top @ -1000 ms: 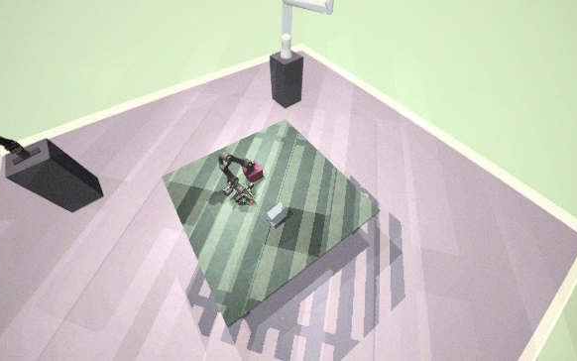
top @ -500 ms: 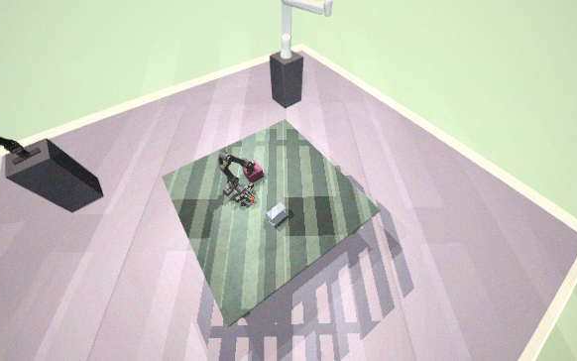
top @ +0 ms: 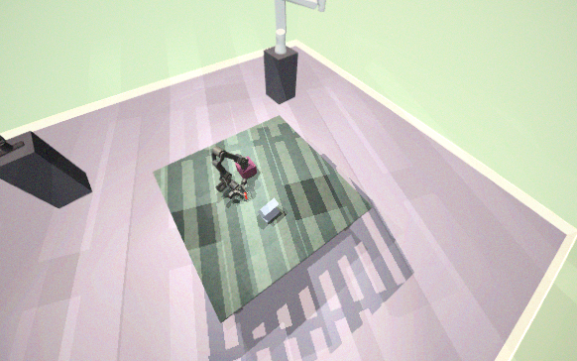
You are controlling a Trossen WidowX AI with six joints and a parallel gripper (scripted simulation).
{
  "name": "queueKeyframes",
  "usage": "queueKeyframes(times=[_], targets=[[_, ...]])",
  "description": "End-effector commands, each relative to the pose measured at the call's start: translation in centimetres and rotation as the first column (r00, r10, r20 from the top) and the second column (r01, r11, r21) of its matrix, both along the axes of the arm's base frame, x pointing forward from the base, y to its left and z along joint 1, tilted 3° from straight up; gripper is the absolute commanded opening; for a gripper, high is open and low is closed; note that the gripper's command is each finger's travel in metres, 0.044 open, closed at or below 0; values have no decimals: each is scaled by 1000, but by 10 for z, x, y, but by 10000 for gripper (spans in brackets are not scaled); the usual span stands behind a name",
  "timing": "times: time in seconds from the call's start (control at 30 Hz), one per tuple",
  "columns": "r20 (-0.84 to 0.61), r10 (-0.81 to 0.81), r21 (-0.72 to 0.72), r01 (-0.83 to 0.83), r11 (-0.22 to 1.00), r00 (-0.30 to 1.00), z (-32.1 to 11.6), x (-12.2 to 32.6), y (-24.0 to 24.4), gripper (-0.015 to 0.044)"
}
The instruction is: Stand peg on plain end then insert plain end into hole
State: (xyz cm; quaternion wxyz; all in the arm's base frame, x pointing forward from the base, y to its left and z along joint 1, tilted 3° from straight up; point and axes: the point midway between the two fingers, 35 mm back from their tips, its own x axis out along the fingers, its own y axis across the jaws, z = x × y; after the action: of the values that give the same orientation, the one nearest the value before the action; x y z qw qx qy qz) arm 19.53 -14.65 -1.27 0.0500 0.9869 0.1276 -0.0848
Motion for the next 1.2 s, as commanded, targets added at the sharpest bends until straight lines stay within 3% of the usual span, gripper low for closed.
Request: queueKeyframes(times=[0.0, 0.07, 0.47, 0.83, 1.17], targets=[[-1, 0, 2, 0, 1000, 1000, 0, 0, 0, 130], [-1, 0, 2, 0, 1000, 1000, 0, 0, 0, 130], [-1, 0, 2, 0, 1000, 1000, 0, 0, 0, 440], [-1, 0, 2, 0, 1000, 1000, 5, 1, -2, 440], [1, 0, -3, 0, 1000, 1000, 98, 5, -12, 440]])
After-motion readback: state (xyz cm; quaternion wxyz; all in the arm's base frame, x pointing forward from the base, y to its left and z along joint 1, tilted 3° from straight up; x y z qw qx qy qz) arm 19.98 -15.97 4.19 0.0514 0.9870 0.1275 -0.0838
